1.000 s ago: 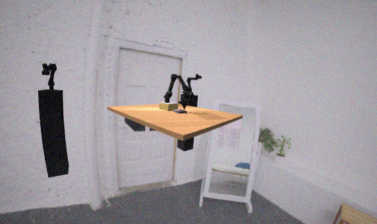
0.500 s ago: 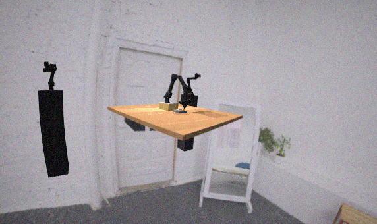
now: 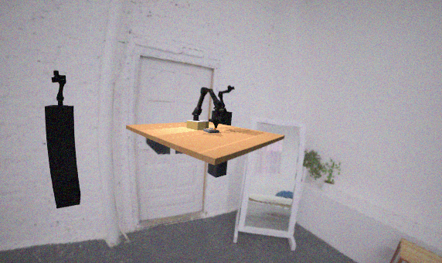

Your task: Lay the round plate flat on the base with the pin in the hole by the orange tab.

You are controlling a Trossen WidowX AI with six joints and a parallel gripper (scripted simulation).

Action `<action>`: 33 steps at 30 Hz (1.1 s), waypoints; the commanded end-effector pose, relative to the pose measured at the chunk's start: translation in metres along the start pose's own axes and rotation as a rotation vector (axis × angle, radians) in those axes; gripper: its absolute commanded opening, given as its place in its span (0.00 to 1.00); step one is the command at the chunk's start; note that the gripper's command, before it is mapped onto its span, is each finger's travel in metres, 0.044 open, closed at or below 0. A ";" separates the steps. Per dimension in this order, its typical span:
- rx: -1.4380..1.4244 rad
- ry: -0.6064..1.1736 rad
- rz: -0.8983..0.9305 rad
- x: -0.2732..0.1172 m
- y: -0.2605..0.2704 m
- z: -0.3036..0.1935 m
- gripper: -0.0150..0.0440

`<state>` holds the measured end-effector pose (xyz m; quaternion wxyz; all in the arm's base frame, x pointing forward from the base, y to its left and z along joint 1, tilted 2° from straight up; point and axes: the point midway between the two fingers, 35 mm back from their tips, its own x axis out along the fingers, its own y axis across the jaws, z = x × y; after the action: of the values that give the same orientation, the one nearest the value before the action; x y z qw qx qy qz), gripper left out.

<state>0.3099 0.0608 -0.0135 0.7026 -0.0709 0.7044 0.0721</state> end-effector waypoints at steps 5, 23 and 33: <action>0.000 -0.002 -0.004 -0.001 -0.008 0.002 0.25; 0.000 -0.002 -0.005 -0.041 -0.013 -0.001 0.25; 0.002 -0.003 -0.002 -0.037 -0.013 -0.001 0.25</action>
<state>0.3111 0.0479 0.0234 0.7026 -0.0710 0.7045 0.0707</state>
